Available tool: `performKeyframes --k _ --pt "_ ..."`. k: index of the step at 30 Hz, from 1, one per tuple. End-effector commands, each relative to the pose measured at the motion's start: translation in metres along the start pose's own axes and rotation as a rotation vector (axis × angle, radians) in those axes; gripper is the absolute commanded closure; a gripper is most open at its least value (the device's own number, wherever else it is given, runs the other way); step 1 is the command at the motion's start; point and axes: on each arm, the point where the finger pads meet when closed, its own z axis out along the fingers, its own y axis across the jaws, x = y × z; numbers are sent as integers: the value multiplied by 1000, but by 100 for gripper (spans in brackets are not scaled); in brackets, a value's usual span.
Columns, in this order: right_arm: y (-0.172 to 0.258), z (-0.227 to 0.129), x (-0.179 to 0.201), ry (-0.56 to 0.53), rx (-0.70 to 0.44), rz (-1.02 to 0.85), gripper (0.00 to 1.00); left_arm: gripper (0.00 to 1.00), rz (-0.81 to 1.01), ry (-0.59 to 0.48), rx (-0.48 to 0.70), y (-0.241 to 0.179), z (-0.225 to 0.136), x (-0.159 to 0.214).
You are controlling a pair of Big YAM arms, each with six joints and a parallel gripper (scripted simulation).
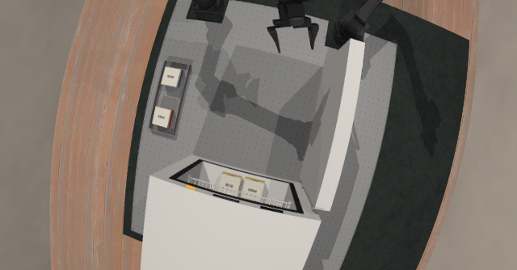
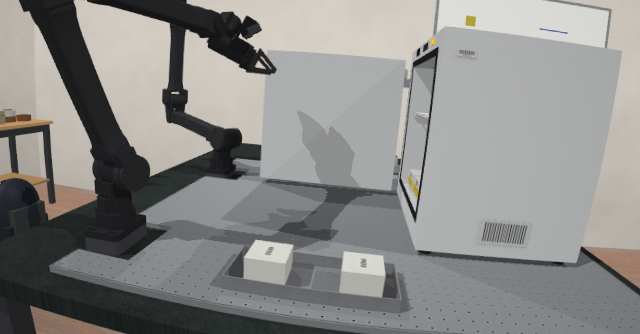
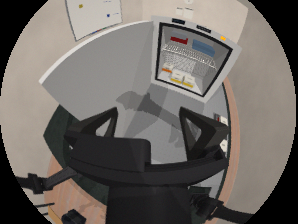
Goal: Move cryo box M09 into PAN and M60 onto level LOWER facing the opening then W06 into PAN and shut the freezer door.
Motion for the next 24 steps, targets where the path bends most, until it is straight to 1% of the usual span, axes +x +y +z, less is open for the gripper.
performKeyframes --k 1,5,19,23,24 --pt "21 -9 -29 -21 -7 73 0 100 -11 33 0 0 4 17" --pt "27 -8 -29 -20 4 79 0 100 -11 33 0 0 4 17" --pt "66 -5 -28 -15 83 116 0 100 -11 33 0 0 4 17" --pt "67 -10 -26 -14 86 118 0 100 -11 33 0 0 4 17" --pt "62 -20 -33 -24 77 138 0 100 -11 33 0 0 4 17"
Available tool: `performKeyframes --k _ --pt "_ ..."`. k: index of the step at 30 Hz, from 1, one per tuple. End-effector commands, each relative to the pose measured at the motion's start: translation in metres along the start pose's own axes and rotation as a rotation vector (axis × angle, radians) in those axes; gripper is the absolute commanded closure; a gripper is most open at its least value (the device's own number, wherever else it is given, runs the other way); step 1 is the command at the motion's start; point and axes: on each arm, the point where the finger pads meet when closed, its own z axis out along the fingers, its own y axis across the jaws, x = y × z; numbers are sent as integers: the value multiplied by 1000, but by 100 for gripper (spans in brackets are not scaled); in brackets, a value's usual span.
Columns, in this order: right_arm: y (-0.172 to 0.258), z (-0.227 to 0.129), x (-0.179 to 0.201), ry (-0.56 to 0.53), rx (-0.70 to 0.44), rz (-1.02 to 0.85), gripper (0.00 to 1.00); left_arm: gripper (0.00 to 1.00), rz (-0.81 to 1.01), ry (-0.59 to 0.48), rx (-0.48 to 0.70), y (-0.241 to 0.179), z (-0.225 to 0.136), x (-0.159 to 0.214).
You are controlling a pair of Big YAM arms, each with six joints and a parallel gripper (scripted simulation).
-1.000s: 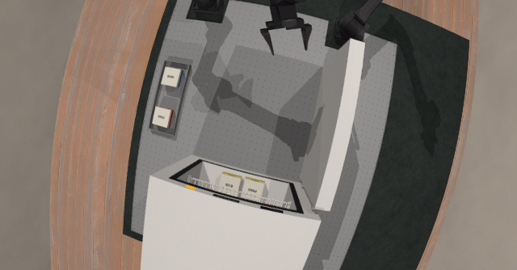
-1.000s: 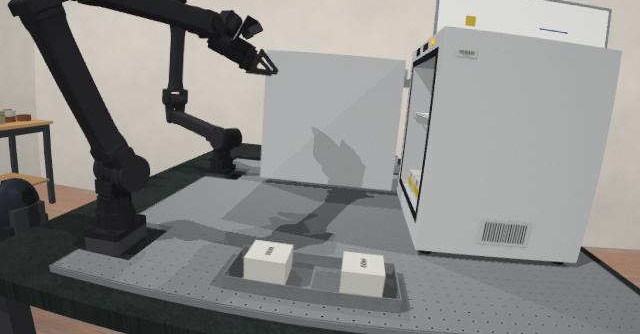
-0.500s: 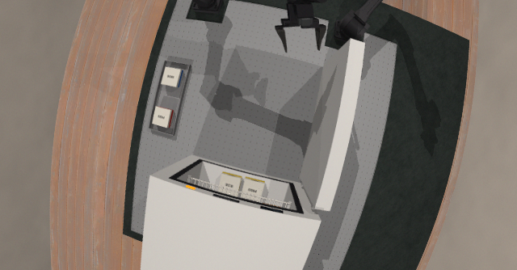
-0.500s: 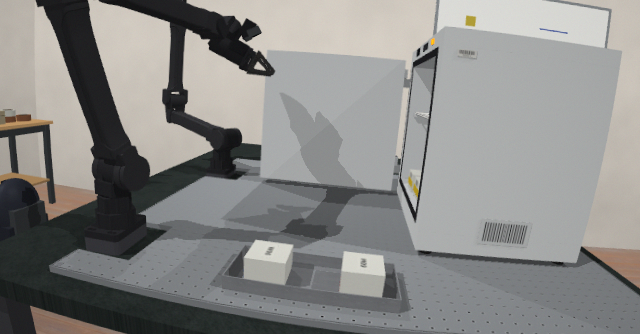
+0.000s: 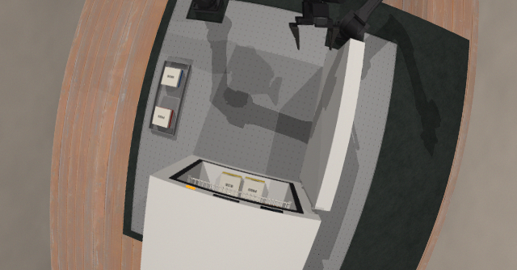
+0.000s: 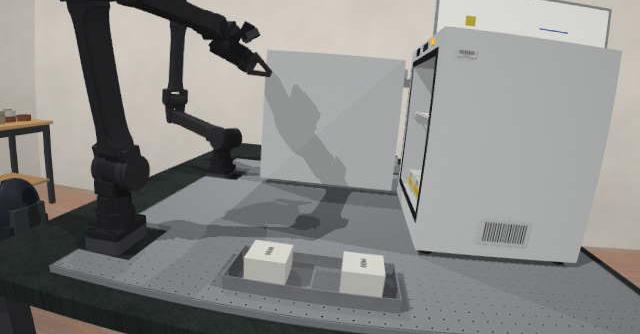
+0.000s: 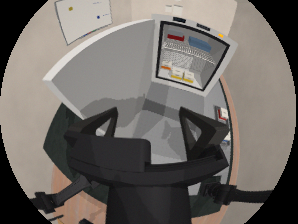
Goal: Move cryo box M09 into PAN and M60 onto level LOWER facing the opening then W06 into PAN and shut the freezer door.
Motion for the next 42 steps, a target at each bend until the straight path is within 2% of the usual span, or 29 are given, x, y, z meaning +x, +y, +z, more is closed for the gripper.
performKeyframes --k 1,9,18,33,42 --pt "2 -29 -39 -33 -34 104 0 100 -11 33 0 0 4 17" --pt "8 -36 -8 -12 -14 60 0 100 -11 33 0 0 4 17" --pt "6 -61 -16 -23 -30 95 0 100 -11 33 0 0 4 17" --pt "13 -91 10 -12 -22 76 0 100 -11 33 0 0 4 17" --pt "43 -89 11 -10 30 99 0 100 -11 33 0 0 4 17"
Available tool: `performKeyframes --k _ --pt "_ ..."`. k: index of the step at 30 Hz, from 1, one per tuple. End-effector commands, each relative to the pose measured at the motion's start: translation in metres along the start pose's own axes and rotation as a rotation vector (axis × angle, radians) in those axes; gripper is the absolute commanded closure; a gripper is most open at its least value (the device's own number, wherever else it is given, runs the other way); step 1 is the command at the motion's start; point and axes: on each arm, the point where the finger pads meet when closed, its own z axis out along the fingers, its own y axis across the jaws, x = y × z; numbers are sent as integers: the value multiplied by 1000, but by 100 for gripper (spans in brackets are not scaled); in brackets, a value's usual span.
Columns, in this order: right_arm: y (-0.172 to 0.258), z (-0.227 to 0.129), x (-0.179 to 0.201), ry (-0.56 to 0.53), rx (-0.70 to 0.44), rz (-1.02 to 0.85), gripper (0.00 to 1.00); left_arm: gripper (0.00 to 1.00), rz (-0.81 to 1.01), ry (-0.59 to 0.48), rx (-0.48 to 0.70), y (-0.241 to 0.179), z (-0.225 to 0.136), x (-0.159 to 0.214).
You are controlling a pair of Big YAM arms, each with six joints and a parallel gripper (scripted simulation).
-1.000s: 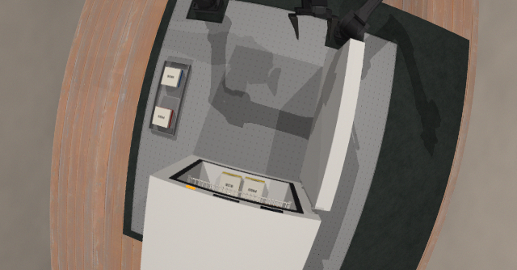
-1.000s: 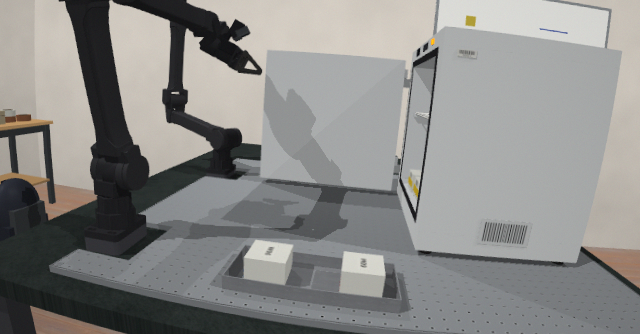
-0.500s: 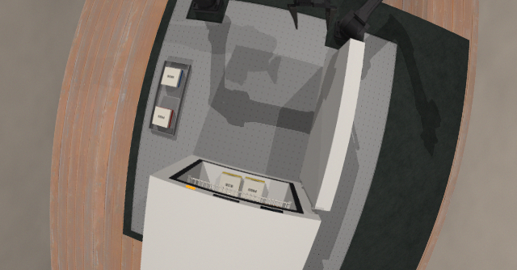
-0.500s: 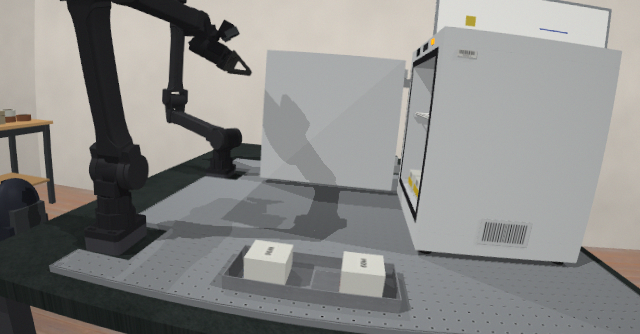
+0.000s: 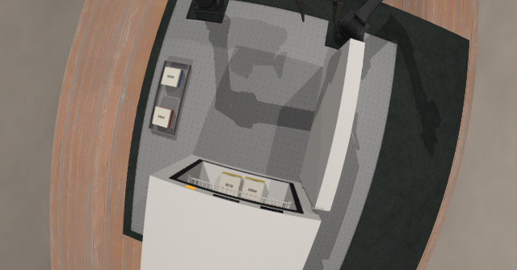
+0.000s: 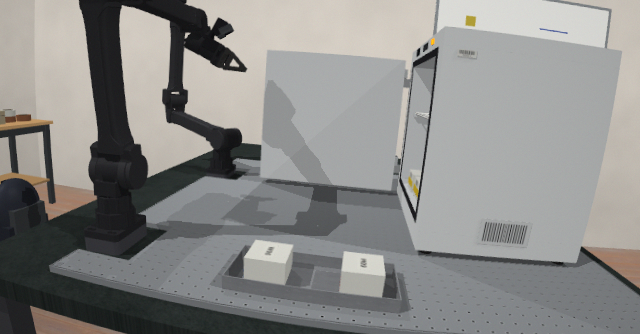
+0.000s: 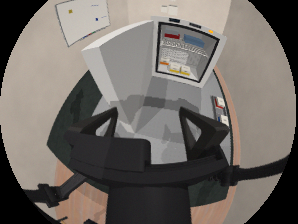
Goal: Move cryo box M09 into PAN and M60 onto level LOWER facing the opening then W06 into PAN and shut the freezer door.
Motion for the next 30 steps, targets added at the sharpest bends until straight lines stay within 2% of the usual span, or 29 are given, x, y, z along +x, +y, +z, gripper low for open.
performKeyframes --k 1,30 --pt "25 -9 -14 -2 5 71 0 100 -11 33 0 0 4 17" --pt "105 7 -15 5 154 147 0 100 -11 33 0 0 4 17"
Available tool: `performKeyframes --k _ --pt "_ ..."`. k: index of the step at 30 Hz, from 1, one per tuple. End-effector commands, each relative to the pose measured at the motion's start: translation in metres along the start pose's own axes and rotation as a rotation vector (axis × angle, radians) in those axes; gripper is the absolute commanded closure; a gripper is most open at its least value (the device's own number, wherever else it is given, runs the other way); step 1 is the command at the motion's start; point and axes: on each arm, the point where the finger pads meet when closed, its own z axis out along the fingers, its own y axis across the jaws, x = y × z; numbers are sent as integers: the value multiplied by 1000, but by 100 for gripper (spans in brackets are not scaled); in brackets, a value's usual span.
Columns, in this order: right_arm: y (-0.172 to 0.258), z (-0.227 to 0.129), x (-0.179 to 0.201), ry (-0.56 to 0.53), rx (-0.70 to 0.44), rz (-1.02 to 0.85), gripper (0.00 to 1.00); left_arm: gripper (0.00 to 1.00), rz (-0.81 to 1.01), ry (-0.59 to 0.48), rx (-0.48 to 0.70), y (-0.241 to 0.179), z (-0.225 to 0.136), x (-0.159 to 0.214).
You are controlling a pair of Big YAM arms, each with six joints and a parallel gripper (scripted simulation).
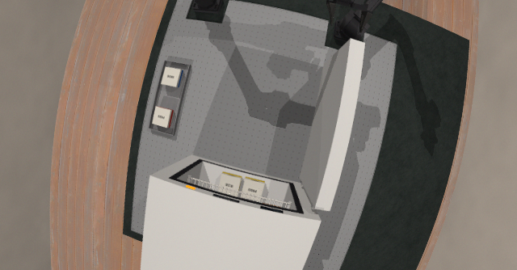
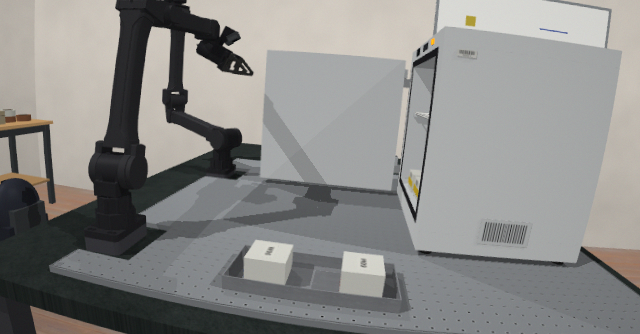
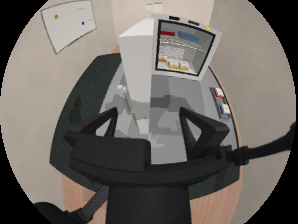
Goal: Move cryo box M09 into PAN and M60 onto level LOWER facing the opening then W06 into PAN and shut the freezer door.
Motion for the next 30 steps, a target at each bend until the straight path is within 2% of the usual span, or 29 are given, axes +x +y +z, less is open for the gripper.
performKeyframes --k 1,2,5,15,30 --pt "19 -7 -18 1 13 87 0 100 -11 33 0 0 4 17" --pt "14 -1 -3 -2 36 32 0 100 -11 33 0 0 4 17" --pt "22 -1 -3 -2 48 38 0 100 -11 33 0 0 4 17" --pt "27 -9 -20 -2 48 38 0 100 -11 33 0 0 4 17" --pt "23 -9 -21 -2 48 38 0 100 -11 33 0 0 4 17"
